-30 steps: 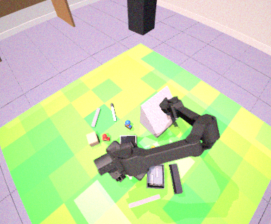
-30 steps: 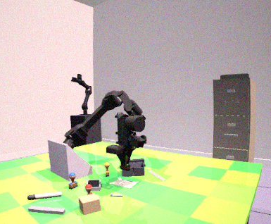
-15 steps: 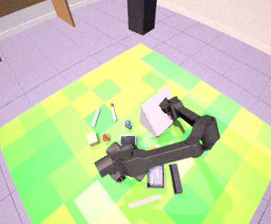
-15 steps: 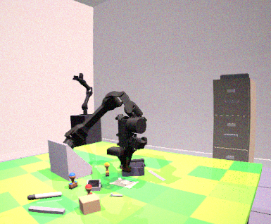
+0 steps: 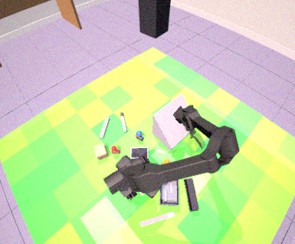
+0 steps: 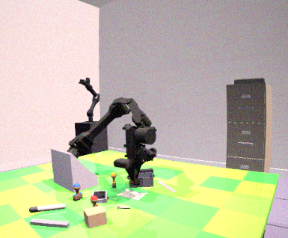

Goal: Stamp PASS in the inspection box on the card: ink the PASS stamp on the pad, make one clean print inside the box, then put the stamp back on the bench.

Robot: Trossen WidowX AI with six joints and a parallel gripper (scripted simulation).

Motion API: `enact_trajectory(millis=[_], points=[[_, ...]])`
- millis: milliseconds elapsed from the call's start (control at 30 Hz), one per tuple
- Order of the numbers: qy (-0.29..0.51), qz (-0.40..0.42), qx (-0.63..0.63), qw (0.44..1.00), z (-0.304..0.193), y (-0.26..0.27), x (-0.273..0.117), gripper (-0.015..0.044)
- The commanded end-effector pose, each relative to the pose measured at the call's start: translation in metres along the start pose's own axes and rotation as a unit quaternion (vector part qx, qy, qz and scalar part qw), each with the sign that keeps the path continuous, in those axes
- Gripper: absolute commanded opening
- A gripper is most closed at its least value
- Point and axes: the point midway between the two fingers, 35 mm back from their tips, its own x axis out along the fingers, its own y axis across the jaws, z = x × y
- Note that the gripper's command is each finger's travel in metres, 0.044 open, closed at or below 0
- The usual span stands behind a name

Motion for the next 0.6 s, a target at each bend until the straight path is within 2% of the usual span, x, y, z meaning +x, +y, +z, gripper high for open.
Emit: enact_trajectory(millis=[0,567], points=[[-0.001,0.002,0.003,1.0,0.0,0.0,0.003,0.0],[-0.001,0.002,0.003,1.0,0.0,0.0,0.014,0.0]])
